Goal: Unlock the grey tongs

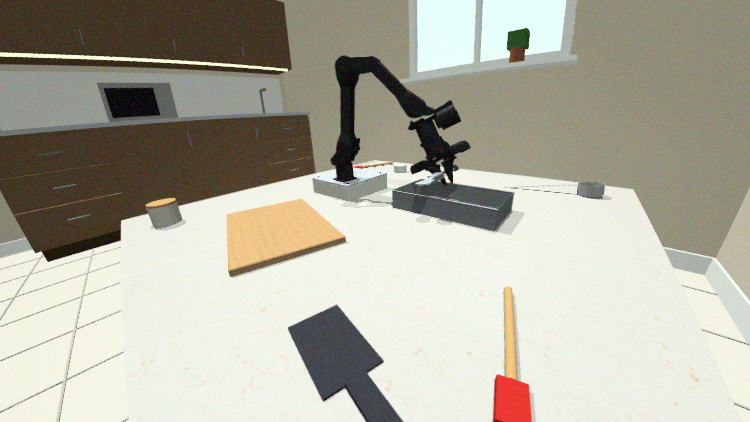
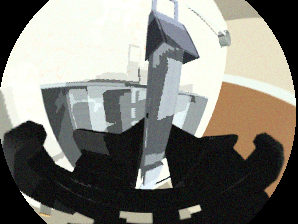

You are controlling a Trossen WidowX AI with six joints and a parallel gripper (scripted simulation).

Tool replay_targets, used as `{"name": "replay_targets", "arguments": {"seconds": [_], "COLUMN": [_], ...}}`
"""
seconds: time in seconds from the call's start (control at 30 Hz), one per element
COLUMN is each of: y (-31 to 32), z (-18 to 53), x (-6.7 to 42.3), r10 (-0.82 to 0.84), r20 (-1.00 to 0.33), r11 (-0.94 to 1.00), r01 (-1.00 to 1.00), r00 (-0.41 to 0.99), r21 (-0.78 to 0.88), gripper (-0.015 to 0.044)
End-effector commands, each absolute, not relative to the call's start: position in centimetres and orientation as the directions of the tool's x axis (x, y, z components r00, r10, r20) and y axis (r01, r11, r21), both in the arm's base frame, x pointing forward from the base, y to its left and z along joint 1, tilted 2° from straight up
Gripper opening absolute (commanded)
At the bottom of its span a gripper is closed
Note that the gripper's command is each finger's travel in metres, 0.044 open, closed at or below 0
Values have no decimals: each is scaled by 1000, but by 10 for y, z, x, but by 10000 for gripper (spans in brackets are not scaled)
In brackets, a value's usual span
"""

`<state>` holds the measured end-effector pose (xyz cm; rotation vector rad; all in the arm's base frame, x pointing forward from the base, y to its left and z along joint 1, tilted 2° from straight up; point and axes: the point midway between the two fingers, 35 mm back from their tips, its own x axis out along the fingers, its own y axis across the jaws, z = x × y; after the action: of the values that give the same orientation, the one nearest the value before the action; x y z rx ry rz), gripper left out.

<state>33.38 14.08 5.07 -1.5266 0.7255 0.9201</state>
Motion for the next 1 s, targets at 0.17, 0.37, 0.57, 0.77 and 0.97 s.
{"name": "replay_targets", "arguments": {"seconds": [0.17, 0.37, 0.57, 0.77, 0.97], "y": [144, 144, 144, 145, 147], "z": [93, 93, 93, 91, 90], "x": [336, 336, 337, 339, 340], "r10": [66, 66, 64, 52, 39], "r20": [-843, -843, -850, -886, -922], "r11": [-144, -144, -146, -155, -162], "r01": [-830, -830, -837, -873, -908], "r00": [535, 535, 524, 460, 385], "r21": [-538, -538, -527, -462, -386], "gripper": [-150, -150, -150, -150, -150]}}
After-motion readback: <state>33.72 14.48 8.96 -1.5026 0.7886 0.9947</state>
